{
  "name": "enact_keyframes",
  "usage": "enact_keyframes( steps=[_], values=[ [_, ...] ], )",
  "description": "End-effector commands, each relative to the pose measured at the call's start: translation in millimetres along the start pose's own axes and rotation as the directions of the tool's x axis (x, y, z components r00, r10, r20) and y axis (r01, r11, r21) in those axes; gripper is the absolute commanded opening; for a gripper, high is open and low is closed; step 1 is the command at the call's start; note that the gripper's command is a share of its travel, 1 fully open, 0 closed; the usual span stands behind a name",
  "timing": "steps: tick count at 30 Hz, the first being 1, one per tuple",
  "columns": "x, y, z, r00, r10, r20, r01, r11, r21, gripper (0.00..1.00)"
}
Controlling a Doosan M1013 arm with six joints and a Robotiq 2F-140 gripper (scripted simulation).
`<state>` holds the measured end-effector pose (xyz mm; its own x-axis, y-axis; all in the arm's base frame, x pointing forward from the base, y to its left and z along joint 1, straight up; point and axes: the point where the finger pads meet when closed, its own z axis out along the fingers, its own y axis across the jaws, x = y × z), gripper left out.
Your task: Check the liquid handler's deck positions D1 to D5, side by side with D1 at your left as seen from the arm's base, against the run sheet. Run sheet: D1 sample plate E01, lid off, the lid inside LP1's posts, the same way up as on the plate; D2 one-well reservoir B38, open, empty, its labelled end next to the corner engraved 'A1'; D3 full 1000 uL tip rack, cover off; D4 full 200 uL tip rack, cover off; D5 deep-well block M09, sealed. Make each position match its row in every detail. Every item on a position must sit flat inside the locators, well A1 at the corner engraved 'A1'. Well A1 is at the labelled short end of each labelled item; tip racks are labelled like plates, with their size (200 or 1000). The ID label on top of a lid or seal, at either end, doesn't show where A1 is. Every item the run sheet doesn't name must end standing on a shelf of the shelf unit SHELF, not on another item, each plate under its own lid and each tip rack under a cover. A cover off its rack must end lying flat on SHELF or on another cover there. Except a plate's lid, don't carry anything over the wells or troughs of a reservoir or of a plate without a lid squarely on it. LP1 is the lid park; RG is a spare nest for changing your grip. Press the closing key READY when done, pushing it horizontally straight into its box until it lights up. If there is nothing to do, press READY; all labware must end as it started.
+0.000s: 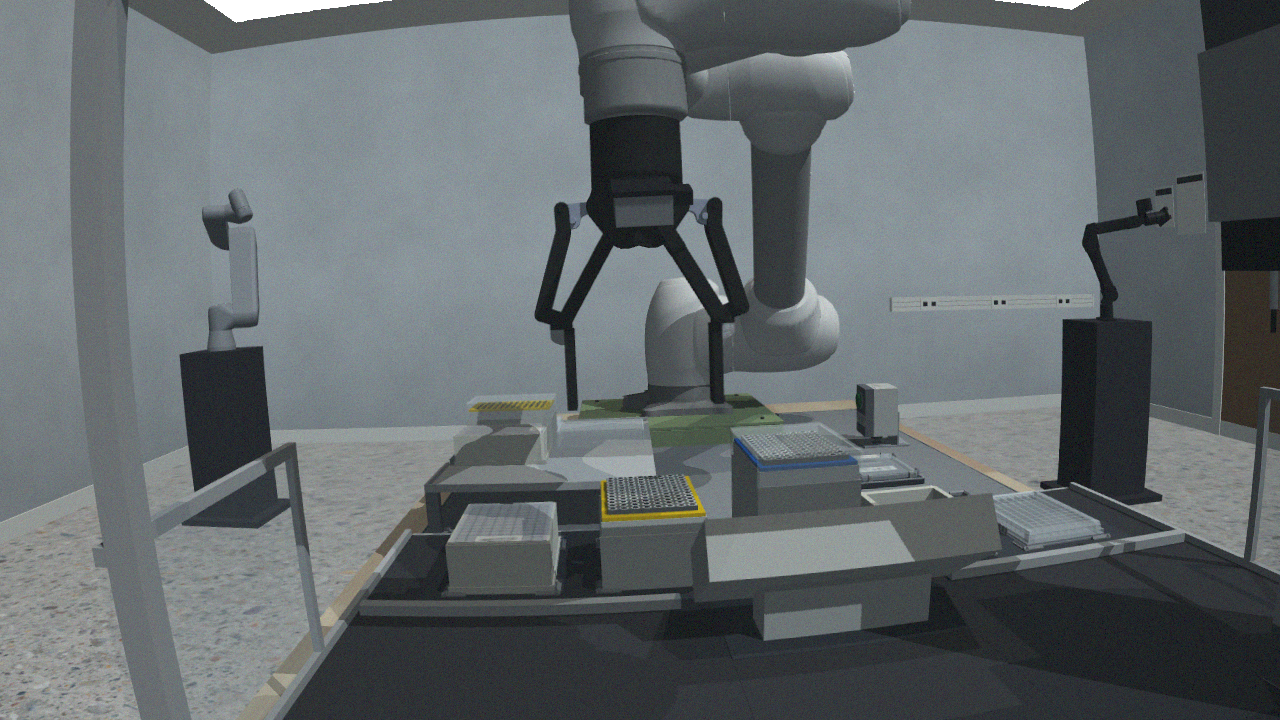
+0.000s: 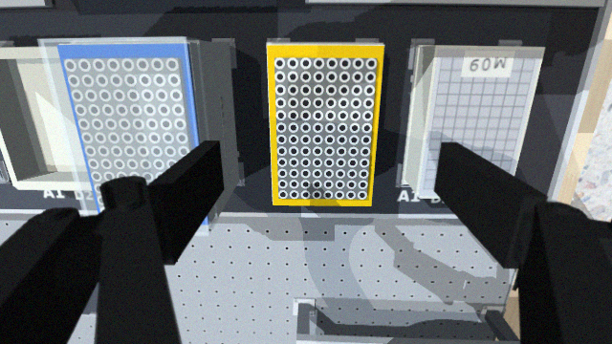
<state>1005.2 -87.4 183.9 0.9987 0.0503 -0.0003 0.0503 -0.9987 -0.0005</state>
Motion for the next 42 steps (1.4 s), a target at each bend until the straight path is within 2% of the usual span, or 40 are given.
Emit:
enact_keyframes(
  steps=[1,25,36,38,42],
  values=[
    [0.3,-0.1,-1.9,1.0,0.0,-0.002,0.0,1.0,0.0,0.79],
    [0.3,-0.1,-1.9,1.0,0.0,-0.002,0.0,1.0,0.0,0.79],
    [0.3,-55.2,-1.9,1.0,0.0,-0.002,0.0,1.0,0.0,0.79],
    [0.3,-55.2,-1.9,1.0,0.0,-0.002,0.0,1.0,0.0,0.79],
    [0.3,-75.2,-1.9,1.0,0.0,-0.002,0.0,1.0,0.0,0.79]
  ],
)
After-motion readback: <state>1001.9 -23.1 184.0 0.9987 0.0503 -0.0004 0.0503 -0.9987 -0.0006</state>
